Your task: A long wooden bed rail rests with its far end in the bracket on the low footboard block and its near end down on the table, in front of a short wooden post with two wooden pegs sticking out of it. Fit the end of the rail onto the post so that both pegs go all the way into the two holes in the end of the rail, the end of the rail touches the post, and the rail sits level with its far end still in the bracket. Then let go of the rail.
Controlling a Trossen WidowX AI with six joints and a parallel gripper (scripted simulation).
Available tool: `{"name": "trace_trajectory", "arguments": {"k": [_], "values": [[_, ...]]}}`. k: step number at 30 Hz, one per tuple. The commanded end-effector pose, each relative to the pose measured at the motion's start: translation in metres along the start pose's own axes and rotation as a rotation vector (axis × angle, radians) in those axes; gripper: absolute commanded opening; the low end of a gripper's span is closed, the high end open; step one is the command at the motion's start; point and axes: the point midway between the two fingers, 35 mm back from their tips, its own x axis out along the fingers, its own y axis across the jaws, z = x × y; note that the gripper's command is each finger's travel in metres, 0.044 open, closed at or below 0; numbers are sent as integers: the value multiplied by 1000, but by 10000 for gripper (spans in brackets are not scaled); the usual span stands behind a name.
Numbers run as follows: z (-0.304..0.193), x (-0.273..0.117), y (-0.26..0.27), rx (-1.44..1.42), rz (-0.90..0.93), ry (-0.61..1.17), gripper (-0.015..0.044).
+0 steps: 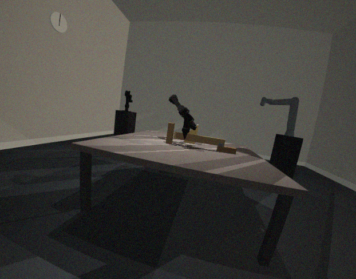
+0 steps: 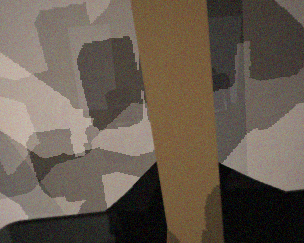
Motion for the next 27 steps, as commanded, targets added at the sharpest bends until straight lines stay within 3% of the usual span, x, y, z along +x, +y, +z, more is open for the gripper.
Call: {"name": "trace_trajectory", "arguments": {"k": [1,27], "values": [[1,-2,-1,-1,-6,3,0],[-4,-2,0,-1,-6,3,0]]}}
